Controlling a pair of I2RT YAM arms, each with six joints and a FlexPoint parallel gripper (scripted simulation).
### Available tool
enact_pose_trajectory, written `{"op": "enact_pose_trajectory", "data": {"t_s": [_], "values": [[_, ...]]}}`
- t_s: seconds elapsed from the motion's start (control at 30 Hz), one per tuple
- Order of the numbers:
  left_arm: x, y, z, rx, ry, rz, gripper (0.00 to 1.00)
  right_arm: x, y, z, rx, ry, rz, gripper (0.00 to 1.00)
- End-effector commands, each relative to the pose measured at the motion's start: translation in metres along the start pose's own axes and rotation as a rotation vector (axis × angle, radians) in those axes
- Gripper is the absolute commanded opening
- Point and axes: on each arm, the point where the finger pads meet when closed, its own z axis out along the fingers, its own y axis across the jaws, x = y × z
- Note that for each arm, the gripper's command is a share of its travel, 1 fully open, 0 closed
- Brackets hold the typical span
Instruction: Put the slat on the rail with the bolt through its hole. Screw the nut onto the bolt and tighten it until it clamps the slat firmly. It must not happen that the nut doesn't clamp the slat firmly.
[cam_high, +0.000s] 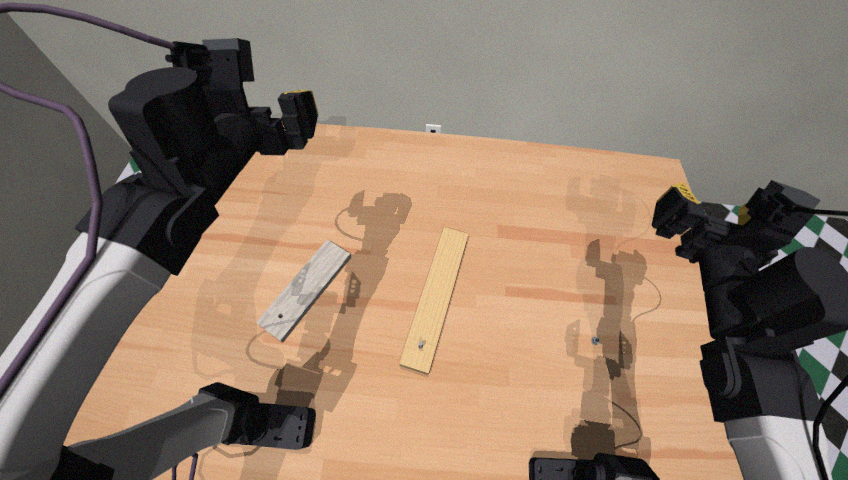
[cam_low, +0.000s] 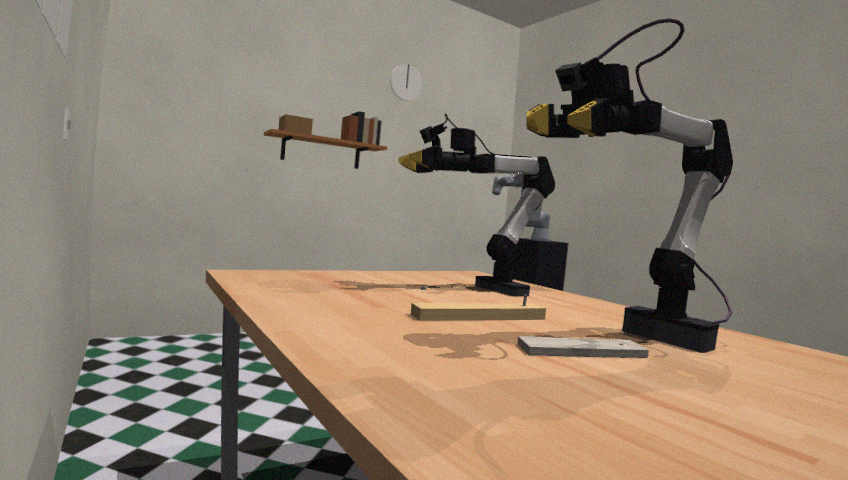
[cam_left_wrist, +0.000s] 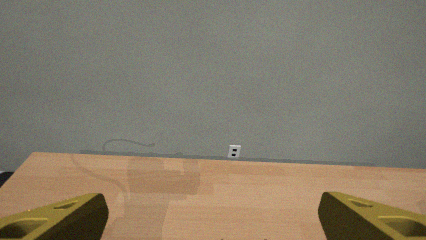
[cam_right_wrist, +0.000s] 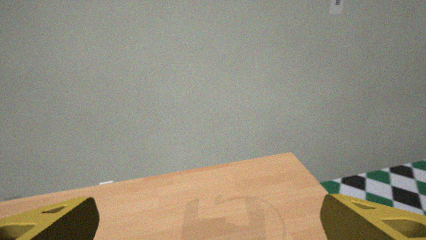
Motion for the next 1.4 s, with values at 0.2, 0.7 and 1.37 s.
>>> {"op": "enact_pose_trajectory", "data": {"t_s": [0.2,0.7,1.37], "values": [[-0.026,0.042,-0.029,-0.025,-0.187,0.069,1.00,-0.035,0.047,-0.002,-0.176,-0.045,-0.032,1.00],[-0.019,0.059,-0.030,-0.056,-0.183,0.100,1.00,-0.041,0.057,-0.007,-0.212,-0.063,-0.031,1.00],[0.069,0.075,-0.007,-0.081,0.105,0.189,1.00,-0.041,0.057,-0.007,-0.212,-0.063,-0.031,1.00]]}}
